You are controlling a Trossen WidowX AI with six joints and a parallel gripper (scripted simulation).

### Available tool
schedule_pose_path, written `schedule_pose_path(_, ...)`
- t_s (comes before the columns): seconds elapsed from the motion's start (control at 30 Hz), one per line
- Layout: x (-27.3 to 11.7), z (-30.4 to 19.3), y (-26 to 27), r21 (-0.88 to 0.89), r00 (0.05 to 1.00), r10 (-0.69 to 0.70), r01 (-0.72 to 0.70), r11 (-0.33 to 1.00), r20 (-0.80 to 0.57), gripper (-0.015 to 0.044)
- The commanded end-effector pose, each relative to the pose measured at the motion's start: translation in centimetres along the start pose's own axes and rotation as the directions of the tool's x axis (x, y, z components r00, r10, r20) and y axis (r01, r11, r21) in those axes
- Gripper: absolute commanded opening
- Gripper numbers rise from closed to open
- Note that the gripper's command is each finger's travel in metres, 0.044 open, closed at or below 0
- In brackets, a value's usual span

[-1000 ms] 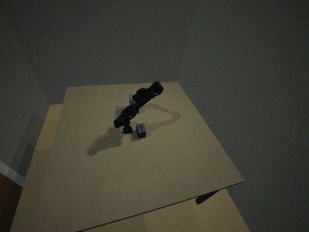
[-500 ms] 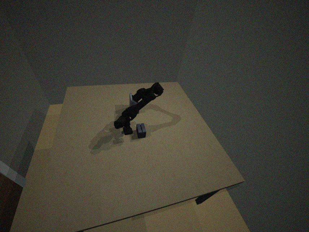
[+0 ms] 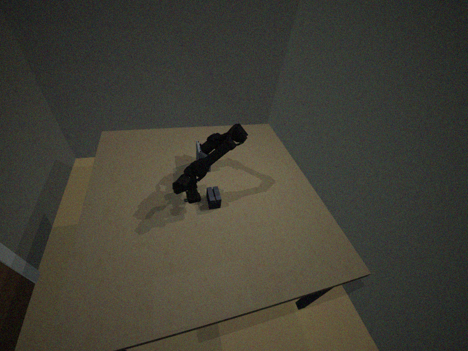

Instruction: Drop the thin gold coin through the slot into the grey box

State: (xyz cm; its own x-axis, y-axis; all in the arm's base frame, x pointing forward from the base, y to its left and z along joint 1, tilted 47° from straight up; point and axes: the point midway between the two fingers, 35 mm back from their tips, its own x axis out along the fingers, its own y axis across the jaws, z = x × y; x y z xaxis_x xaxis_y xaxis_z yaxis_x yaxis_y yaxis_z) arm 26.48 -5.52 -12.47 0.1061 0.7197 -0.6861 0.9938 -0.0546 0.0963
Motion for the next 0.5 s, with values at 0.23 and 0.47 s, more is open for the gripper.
schedule_pose_path(0.23,-2.7,0.4,0.4,-0.015,1.0,0.007,-0.007,1.0,0.017,0.0)
schedule_pose_path(0.47,-4.4,0.4,0.4,-0.017,1.0,0.008,-0.007,1.0,0.019,0.0)
